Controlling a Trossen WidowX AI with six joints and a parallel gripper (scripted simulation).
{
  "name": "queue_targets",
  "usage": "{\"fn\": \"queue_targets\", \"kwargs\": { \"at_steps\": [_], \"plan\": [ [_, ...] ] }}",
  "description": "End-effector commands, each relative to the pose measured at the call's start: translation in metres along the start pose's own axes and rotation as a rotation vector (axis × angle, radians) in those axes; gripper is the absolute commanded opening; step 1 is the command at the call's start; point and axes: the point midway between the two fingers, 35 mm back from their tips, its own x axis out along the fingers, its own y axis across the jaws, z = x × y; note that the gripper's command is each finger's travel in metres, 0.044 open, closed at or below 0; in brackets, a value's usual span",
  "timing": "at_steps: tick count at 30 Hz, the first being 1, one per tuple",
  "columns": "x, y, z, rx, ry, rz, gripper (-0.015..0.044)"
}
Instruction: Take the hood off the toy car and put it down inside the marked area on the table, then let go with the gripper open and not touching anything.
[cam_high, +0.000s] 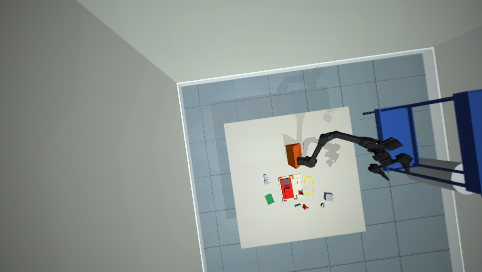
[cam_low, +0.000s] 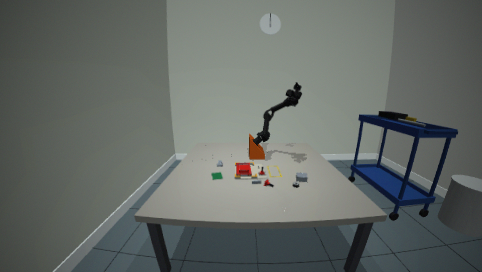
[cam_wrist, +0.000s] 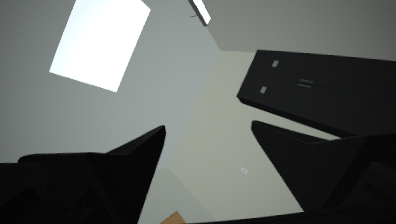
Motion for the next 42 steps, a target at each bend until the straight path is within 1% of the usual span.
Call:
{"fn": "queue_targets", "kwargs": {
  "at_steps": [1,3,11,20,30,34,42],
  "plan": [
    [0.019,-0.035,-0.041,-0.243,0.032,-0.056,0.044],
    [0.028,-0.053,-0.055,-0.355,0.035,-0.081,0.044],
    [0.062,-0.123,-0.106,-0.751,0.145,-0.205,0.044],
    [0.099,-0.221,-0.135,-1.182,0.307,-0.383,0.044],
    [0.131,-0.319,-0.121,-1.512,0.483,-0.599,0.044],
    [0.139,-0.342,-0.096,-1.616,0.434,-0.675,0.044],
    [0.148,-0.423,-0.074,-1.788,0.702,-0.871,0.044]
  ]
}}
